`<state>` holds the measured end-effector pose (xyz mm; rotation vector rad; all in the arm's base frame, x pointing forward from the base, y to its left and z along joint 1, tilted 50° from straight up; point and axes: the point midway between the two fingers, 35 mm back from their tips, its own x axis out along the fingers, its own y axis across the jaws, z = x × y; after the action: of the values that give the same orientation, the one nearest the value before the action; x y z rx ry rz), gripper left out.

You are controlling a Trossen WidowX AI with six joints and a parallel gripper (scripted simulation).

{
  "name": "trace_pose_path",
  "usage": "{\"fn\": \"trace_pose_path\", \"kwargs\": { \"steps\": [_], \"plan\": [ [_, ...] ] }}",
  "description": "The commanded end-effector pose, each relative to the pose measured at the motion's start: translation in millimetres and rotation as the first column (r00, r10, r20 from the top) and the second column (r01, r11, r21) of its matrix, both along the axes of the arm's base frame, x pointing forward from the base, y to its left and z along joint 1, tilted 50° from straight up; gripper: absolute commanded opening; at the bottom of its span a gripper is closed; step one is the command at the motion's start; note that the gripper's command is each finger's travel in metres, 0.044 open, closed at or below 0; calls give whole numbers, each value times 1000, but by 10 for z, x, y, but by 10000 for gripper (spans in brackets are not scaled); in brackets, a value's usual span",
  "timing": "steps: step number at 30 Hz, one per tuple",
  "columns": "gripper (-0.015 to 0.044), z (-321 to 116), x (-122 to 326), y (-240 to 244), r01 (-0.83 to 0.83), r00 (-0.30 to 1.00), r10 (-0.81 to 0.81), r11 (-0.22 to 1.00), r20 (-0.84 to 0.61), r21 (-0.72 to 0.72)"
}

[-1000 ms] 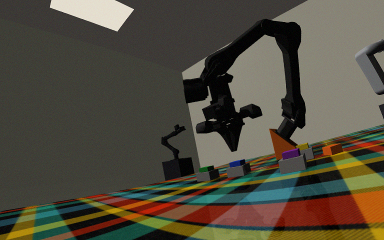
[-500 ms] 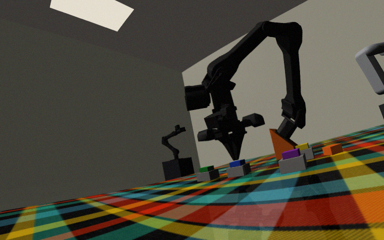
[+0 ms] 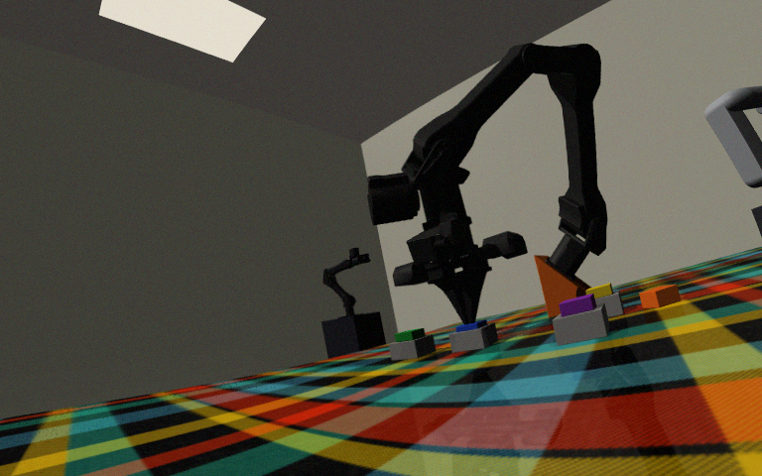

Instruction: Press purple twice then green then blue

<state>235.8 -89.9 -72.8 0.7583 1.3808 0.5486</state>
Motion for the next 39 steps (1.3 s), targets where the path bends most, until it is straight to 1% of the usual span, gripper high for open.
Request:
{"fn": "trace_pose_path", "kwargs": {
  "steps": [1,8,12,17,19,20,25,31,32,37,39],
  "plan": [
    [20,-1,-10,20,4,1000,-4,1000,-5,7],
    [20,-1,-10,20,4,1000,-4,1000,-5,7],
    [20,197,-48,-214,4,1000,-4,1000,-5,5],
    [20,216,-54,-232,4,1000,-4,1000,-6,6],
    [73,317,2,-211,5,1000,-5,1000,-7,2],
    [99,446,68,-179,7,1000,-7,1000,-9,-2],
    [230,1201,340,119,13,1000,-13,1000,-13,-15],
    [387,2024,388,606,13,1000,-13,1000,-11,-9],
    [400,2153,368,694,12,1000,-12,1000,-10,-6],
    [400,2743,163,1127,5,1000,-5,1000,-9,16],
    [400,2803,130,1173,4,1000,-4,1000,-9,19]
  ]
}}
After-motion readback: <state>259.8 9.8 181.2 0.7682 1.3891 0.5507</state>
